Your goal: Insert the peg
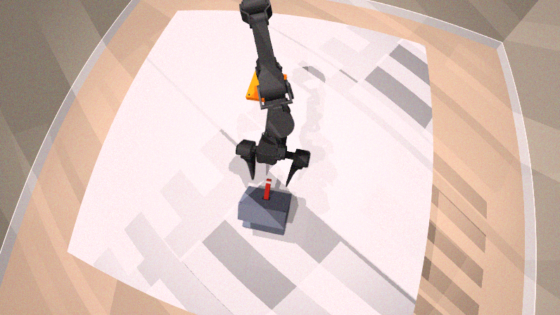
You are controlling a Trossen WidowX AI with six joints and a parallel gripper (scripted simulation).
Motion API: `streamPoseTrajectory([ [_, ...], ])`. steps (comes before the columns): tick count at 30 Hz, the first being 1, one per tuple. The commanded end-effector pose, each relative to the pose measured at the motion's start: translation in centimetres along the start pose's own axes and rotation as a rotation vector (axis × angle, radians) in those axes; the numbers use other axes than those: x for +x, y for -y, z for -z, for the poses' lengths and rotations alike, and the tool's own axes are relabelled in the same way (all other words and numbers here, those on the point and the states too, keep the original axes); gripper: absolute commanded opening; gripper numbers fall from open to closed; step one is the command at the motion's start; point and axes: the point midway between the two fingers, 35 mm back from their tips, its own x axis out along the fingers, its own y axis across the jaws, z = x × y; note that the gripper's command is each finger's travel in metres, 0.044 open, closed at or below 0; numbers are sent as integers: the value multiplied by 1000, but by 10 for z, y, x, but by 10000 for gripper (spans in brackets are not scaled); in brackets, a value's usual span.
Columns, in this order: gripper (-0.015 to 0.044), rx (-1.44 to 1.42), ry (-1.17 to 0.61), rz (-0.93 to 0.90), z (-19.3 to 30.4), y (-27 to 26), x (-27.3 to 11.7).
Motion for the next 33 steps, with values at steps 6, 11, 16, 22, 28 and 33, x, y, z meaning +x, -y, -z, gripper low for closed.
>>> streamPoseTrajectory([
  [6, 440, 3, -2, 3, -1, 0, -13],
  [11, 440, 2, -4, 3, -1, -1, -20],
  [16, 440, 1, -5, 2, -1, -1, -27],
  [22, 440, 0, -6, 1, -1, -2, -35],
  [28, 440, -2, -8, 0, -2, -2, -43],
  [33, 440, -3, -9, 0, -1, -2, -50],
])
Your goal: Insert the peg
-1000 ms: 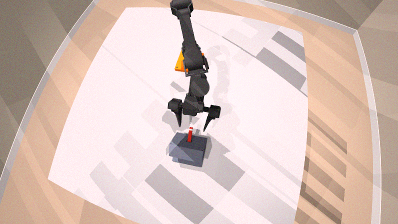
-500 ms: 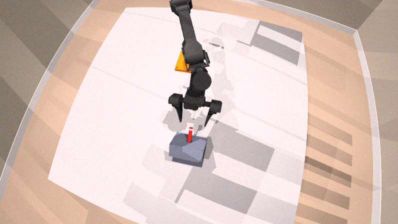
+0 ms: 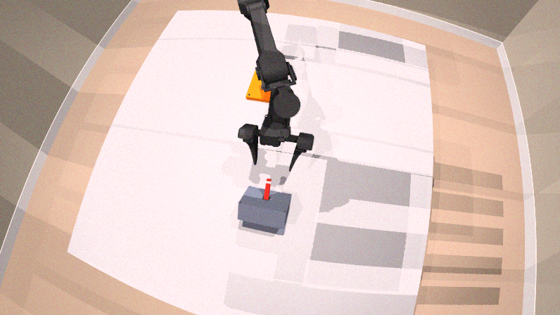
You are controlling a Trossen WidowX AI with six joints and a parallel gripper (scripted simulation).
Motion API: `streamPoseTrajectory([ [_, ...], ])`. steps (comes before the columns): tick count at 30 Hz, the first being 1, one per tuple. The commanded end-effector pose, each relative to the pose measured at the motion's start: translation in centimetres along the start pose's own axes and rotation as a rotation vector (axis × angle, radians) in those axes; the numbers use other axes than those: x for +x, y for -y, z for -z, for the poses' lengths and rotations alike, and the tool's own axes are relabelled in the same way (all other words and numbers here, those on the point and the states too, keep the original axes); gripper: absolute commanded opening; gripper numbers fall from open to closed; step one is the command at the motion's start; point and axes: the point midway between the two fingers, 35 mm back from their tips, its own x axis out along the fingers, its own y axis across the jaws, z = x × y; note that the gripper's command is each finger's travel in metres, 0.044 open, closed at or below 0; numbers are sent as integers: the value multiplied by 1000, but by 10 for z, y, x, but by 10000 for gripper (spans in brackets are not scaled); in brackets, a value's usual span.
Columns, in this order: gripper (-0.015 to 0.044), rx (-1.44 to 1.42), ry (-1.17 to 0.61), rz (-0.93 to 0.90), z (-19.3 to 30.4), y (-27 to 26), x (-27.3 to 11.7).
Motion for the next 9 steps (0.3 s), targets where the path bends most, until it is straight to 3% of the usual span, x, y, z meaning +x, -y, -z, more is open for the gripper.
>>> streamPoseTrajectory([
  [1, 440, 4, 1, 3, 0, 0, -7],
  [9, 440, 4, 0, 3, 0, 0, -16],
])
